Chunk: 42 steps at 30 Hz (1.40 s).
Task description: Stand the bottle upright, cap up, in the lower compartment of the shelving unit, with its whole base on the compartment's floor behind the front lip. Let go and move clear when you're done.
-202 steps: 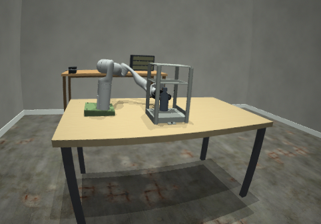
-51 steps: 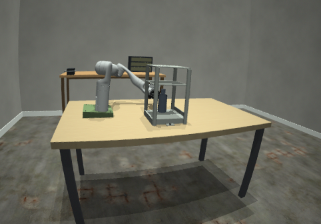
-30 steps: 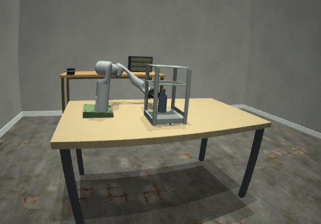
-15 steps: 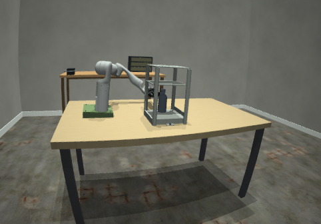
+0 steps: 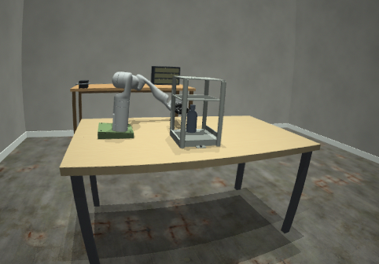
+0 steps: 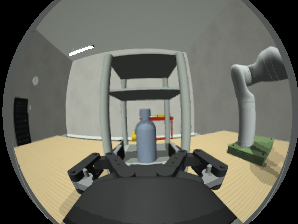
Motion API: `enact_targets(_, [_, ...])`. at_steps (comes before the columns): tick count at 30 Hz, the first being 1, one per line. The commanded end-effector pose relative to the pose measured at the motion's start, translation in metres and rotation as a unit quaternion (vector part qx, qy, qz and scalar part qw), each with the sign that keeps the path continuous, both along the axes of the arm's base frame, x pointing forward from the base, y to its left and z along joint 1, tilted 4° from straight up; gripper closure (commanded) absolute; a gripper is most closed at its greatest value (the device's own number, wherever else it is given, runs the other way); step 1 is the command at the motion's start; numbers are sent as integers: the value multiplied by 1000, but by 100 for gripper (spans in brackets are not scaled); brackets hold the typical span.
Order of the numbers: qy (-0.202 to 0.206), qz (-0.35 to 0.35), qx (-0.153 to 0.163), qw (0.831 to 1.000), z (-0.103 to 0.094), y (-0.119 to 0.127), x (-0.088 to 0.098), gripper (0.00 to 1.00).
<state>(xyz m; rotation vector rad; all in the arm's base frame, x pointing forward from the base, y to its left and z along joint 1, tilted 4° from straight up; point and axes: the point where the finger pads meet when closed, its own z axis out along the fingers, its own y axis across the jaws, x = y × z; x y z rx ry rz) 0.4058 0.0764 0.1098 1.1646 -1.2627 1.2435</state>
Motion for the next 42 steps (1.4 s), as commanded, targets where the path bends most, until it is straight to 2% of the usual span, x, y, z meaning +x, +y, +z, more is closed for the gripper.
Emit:
enact_targets(1, [-1, 0, 0, 1000, 1, 1, 0, 19])
enact_targets(20, [-1, 0, 0, 1000, 9, 1, 0, 19])
enact_targets(32, [-1, 0, 0, 1000, 36, 1, -2, 19])
enact_targets(34, [-1, 0, 0, 1000, 36, 1, -2, 19])
enact_targets(42, [-1, 0, 0, 1000, 61, 1, -4, 19])
